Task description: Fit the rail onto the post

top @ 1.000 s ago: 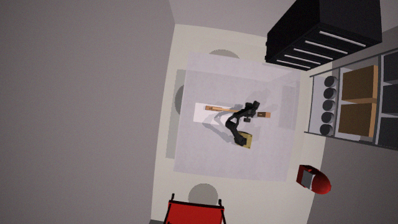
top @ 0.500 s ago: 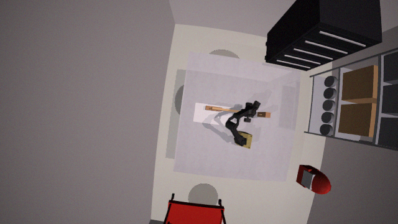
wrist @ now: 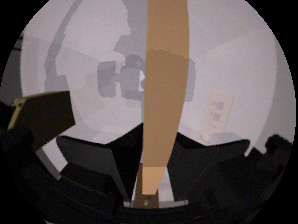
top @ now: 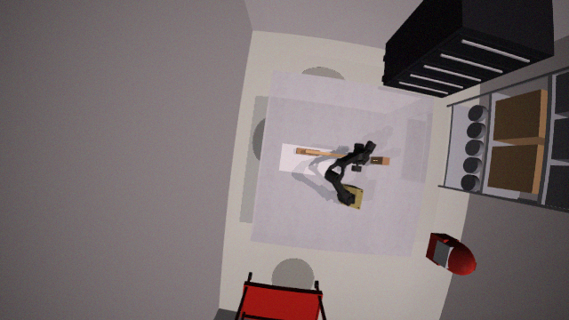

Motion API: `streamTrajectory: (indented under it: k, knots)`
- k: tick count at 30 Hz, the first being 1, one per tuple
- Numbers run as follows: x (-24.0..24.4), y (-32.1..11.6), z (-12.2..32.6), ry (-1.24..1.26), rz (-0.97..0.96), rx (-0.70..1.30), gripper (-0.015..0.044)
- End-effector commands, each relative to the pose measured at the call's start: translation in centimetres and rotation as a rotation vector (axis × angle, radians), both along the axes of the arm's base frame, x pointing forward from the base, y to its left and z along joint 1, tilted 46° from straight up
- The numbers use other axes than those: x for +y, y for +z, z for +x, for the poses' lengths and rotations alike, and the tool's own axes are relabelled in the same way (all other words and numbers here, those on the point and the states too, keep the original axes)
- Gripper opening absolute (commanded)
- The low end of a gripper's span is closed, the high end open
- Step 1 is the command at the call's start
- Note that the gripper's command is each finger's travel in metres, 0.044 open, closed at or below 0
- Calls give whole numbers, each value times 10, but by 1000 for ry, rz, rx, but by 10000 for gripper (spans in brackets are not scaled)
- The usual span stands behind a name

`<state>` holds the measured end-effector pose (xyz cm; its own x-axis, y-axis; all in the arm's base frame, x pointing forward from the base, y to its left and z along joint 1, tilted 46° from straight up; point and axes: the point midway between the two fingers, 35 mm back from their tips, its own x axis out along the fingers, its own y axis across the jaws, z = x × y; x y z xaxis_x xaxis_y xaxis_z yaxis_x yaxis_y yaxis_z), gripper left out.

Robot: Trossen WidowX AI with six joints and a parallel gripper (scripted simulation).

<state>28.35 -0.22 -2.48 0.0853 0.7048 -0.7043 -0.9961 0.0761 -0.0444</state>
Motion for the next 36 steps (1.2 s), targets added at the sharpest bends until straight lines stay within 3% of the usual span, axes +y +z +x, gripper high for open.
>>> streamTrajectory:
  k: [1,36]
  knots:
    - [-4,3,1,-10,7,-8,0]
    - [-8,7,0,-10,7,-8,0]
